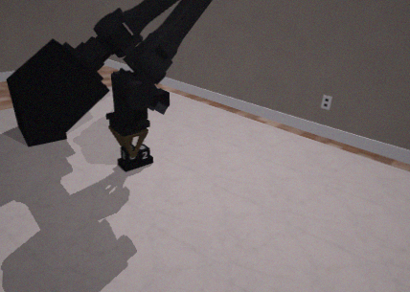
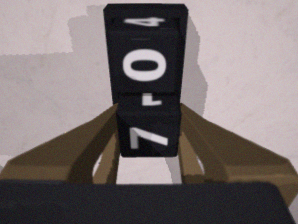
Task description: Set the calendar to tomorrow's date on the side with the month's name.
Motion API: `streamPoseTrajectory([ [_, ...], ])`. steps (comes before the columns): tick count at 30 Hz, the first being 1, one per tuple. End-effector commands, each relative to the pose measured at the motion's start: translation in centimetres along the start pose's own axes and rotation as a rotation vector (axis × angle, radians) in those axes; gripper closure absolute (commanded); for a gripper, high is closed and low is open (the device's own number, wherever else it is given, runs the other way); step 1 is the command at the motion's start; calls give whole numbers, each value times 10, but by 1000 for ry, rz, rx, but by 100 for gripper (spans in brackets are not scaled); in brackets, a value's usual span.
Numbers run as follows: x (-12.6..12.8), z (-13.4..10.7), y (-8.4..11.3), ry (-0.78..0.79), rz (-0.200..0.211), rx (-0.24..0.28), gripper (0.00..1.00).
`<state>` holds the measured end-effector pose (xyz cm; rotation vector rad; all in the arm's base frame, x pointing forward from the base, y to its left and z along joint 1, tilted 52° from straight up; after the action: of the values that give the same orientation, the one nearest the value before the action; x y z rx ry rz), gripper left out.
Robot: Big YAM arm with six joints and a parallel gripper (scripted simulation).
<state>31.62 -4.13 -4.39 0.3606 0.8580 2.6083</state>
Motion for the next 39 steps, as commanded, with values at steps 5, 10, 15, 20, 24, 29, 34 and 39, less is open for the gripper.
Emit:
streamPoseTrajectory([
  [5,4,0,-6,-9,17,-2,73],
  [10,0,1,-6,-4,12,-3,73],
  [15,3,0,-6,-11,16,-2,73],
  [20,3,0,-6,-11,16,-2,73],
  [24,3,0,-6,-11,16,-2,73],
  [29,3,0,-6,-11,16,-2,73],
  [34,3,0,-6,-11,16,-2,73],
  [39,3,0,-6,-12,16,-2,73],
])
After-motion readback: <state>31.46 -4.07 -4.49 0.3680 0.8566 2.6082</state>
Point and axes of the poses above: the point where the finger pads meet when closed, its own y axis back along the fingers, its own x axis across the jaws, z = x × y, the point moved 7 cm from there along y, back along the fingers, and after that the axes turned 14 degrees about -y, right-handed, at the moved point
